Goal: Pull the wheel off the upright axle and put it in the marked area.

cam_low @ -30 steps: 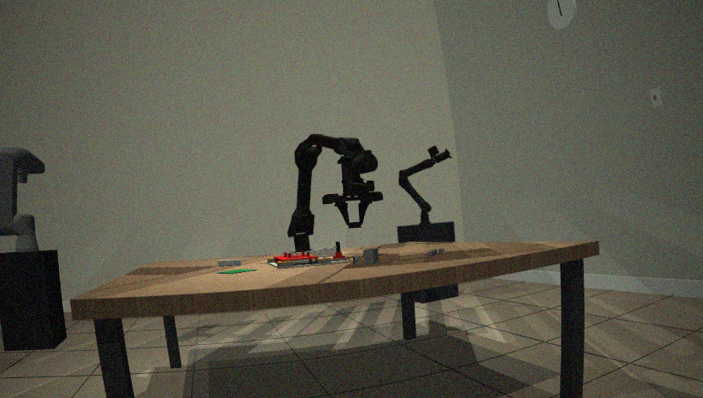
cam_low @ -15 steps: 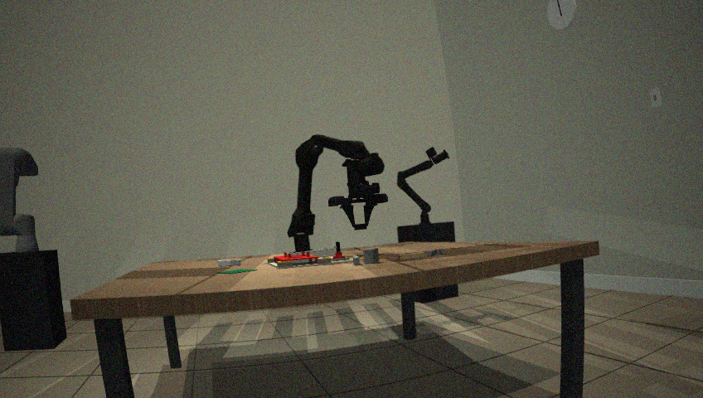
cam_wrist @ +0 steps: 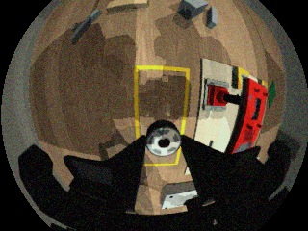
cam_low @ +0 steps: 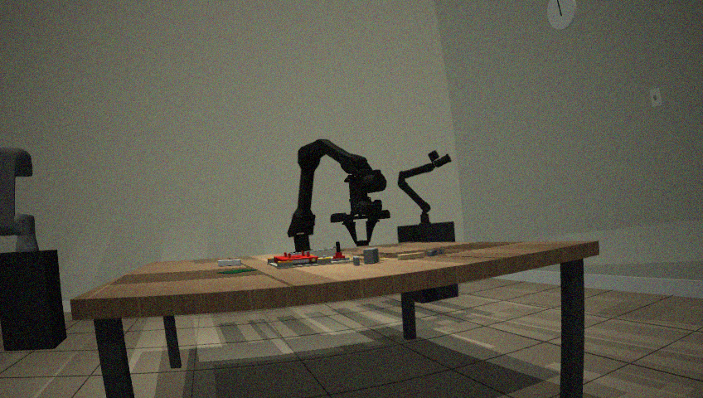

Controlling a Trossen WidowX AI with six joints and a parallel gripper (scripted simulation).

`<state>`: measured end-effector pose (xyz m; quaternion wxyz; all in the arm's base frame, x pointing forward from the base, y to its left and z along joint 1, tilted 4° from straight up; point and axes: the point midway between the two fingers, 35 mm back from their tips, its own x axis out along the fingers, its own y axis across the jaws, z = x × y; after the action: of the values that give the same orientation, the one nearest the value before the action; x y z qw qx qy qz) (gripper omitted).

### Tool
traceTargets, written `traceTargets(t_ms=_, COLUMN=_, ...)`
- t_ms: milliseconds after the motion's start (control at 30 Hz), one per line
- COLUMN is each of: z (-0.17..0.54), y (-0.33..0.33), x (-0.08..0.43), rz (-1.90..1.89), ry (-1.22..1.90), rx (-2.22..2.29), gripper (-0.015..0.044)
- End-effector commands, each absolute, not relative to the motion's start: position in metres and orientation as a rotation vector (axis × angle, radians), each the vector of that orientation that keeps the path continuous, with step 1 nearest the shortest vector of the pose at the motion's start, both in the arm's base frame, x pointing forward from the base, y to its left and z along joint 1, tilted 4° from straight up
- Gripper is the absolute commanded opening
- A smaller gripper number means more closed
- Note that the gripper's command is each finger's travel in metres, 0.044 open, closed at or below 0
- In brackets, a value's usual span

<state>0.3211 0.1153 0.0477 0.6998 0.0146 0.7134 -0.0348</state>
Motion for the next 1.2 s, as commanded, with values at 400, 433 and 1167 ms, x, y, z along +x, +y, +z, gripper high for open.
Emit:
traceTargets(t_ms=400, z=0.009, y=0.113, x=0.316, rz=-0.082, ry=1.599, rx=0.031, gripper=0.0079)
traceTargets(t_ms=433, z=0.009, y=0.113, x=0.316, rz=-0.082, ry=1.599, rx=0.031, gripper=0.0105)
traceTargets(t_ms=1167, z=0.071, y=0.110, x=0.306, rz=-0.079, ry=1.593, rx=0.033, gripper=0.0379)
